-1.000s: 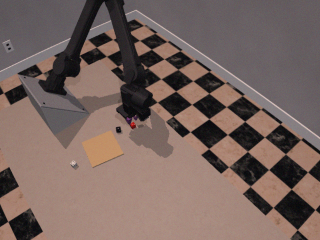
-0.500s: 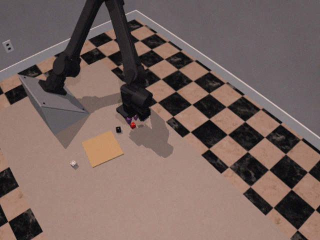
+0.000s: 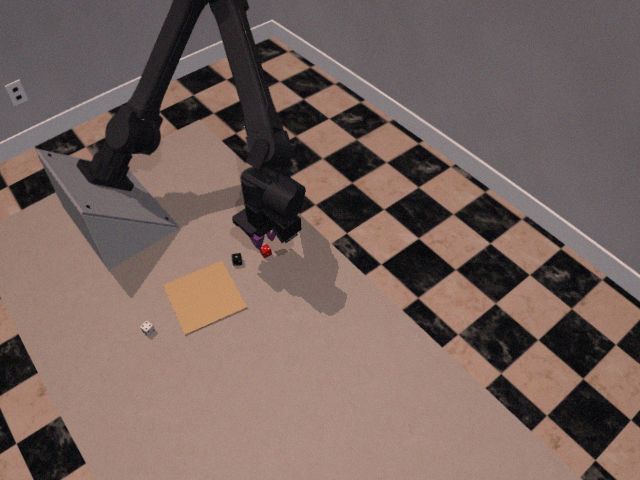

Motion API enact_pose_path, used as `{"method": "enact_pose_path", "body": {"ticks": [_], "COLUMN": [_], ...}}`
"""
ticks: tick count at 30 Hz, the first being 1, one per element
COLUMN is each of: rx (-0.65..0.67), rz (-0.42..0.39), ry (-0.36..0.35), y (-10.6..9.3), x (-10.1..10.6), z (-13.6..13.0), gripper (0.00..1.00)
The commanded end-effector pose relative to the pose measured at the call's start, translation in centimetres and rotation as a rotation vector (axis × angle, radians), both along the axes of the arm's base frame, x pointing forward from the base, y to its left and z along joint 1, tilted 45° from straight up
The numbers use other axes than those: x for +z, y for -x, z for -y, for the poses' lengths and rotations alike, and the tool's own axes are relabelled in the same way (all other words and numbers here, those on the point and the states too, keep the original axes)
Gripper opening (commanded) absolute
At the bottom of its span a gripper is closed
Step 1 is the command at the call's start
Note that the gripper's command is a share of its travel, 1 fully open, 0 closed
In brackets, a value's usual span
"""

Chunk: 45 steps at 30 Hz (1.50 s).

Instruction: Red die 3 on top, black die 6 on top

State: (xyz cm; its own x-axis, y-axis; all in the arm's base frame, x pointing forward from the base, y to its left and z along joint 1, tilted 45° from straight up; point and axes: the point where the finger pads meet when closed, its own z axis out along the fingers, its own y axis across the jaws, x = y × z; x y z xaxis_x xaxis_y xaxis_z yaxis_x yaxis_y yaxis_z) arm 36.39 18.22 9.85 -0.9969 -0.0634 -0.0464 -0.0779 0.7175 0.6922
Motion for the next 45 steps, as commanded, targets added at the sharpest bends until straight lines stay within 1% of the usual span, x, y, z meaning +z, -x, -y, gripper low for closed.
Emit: {"method": "enact_pose_path", "body": {"ticks": [1,41,45], "rx": [-0.011,-0.010,-0.007], "rz": [0.038,0.040,0.028], "ry": [-0.003,-0.003,-0.002], "y": [-1.76,-1.86,-1.45], "x": [0.62,0.71,0.43], "z": [0.21,0.17,-0.21], "gripper": [0.35,0.35,0.35]}}
